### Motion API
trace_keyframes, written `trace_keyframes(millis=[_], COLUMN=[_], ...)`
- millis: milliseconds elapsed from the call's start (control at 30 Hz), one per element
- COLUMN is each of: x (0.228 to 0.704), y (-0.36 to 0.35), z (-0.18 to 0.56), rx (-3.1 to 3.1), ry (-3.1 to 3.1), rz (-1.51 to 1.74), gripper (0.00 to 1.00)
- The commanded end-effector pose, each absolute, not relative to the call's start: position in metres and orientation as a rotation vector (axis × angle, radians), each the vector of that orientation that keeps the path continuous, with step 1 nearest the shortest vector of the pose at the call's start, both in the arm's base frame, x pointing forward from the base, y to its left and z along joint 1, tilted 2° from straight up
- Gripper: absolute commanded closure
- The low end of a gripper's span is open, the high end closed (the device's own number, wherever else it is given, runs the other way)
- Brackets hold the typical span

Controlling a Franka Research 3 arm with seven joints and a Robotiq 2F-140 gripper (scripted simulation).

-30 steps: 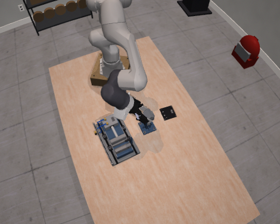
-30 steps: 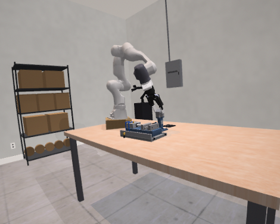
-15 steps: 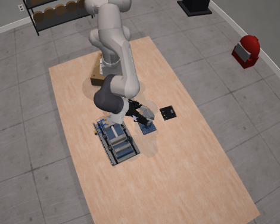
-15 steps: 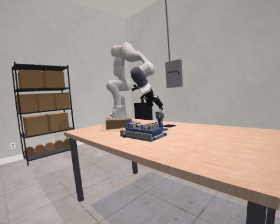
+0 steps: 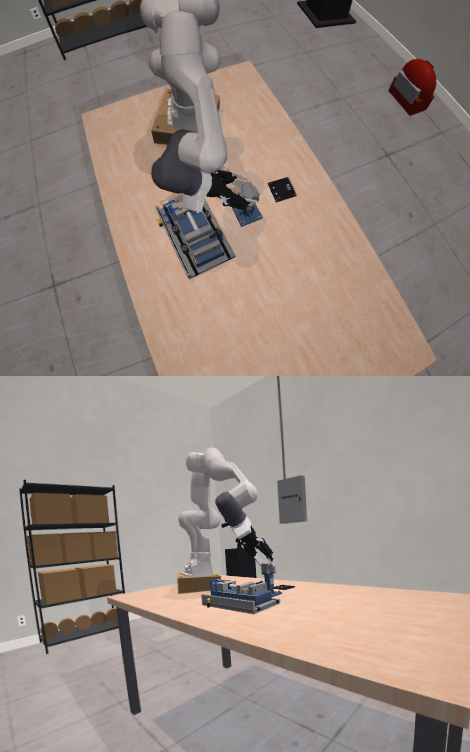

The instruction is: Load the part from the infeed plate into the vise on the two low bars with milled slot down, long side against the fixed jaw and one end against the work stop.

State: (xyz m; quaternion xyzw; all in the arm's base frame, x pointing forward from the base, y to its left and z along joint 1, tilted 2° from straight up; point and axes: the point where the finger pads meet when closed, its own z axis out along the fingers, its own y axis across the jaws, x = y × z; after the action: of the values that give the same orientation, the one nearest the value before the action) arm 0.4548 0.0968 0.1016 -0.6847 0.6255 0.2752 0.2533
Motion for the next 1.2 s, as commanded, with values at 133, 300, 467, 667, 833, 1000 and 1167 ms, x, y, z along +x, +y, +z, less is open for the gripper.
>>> trace_keyframes(millis=[133,300,467,667,833,1000,1167], x=[0.4545,0.4545,0.4545,0.4545,0.4545,0.4545,0.4545], y=[0.0979,0.0977,0.0976,0.0975,0.0975,0.0975,0.0975], z=[0.1032,0.103,0.1029,0.1028,0.1028,0.1027,0.1027], rx=[-1.862,-1.855,-1.852,-1.848,-1.847,-1.846,-1.846], ry=[1.648,1.642,1.639,1.636,1.634,1.634,1.634], rz=[0.763,0.772,0.775,0.78,0.781,0.782,0.782], gripper=[0.49,0.49,0.49,0.49,0.49,0.49,0.49])
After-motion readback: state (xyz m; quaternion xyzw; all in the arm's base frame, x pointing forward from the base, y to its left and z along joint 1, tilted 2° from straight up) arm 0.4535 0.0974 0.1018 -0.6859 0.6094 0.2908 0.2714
